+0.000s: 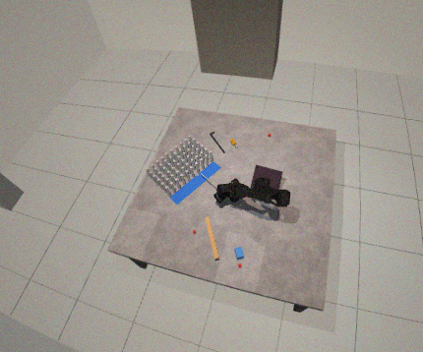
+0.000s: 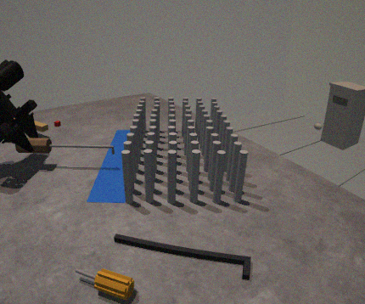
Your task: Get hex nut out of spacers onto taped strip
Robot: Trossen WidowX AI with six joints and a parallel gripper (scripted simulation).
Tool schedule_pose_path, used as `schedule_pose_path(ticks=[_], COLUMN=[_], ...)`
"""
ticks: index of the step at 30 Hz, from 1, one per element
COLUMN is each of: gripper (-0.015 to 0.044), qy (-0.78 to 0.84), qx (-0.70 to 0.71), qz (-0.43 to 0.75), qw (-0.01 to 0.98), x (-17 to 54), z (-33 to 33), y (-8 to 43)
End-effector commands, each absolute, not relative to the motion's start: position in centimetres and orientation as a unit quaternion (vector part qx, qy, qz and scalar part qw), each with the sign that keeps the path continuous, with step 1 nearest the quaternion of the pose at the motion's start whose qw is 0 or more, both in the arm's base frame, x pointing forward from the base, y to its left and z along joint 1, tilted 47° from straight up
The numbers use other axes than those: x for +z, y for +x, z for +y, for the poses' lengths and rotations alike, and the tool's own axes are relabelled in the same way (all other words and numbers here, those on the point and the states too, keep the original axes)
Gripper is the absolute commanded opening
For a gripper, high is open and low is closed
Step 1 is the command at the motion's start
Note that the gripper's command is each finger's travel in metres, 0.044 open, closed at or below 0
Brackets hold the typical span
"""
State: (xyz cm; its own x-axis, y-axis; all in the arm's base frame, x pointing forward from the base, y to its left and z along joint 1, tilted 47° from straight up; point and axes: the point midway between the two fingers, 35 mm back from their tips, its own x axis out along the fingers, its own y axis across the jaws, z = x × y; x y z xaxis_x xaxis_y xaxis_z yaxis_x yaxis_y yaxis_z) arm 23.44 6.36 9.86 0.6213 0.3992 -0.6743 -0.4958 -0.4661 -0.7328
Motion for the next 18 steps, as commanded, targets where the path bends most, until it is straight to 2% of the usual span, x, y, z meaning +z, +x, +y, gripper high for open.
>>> schedule_pose_path(ticks=[1,18], gripper=[0.0000,0.0000], qy=[-0.742,-0.742], qx=[0.432,0.439], qz=[0.033,0.033], qw=[0.511,0.506], x=[10.9,15.0], z=[5.4,1.1], y=[23.8,23.6])
